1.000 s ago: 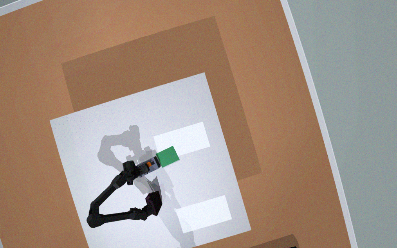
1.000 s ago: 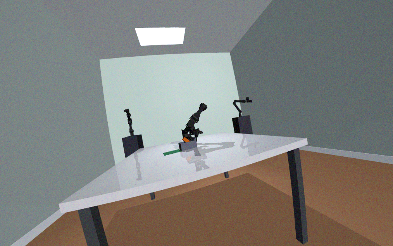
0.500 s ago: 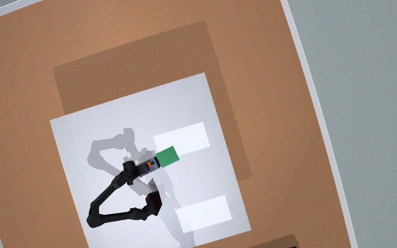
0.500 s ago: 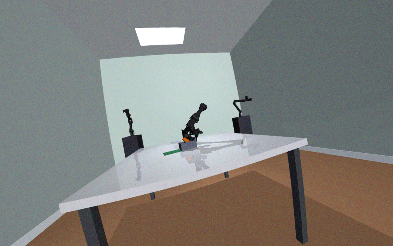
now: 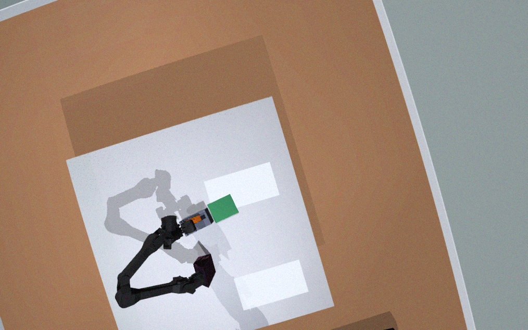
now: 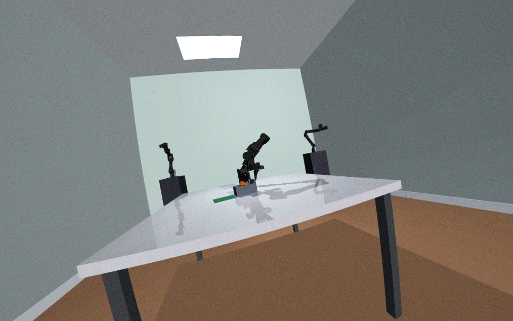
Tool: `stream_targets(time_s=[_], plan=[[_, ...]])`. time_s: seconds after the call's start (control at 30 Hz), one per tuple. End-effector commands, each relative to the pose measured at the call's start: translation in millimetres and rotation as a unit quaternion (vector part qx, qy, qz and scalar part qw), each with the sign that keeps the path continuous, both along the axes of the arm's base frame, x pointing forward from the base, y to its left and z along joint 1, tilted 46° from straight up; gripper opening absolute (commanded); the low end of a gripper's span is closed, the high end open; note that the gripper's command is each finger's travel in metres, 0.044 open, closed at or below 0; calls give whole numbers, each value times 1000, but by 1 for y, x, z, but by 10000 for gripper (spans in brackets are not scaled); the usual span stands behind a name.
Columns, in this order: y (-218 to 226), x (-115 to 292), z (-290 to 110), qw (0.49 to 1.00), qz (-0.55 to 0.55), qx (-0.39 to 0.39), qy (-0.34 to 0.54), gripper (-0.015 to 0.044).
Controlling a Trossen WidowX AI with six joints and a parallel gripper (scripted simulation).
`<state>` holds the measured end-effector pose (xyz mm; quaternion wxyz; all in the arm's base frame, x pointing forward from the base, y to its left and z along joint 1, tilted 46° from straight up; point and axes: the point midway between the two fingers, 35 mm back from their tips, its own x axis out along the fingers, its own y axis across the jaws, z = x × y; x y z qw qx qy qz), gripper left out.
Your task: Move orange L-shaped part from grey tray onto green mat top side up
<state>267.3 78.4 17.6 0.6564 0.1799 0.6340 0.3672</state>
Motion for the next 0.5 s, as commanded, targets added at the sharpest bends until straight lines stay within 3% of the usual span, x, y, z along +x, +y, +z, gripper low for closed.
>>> stream_targets(time_s=[0.0,0.47], plan=[[-39,6,30,1000,-4,-2,-7,180],[-51,6,40,1000,-6,1,-7,180]])
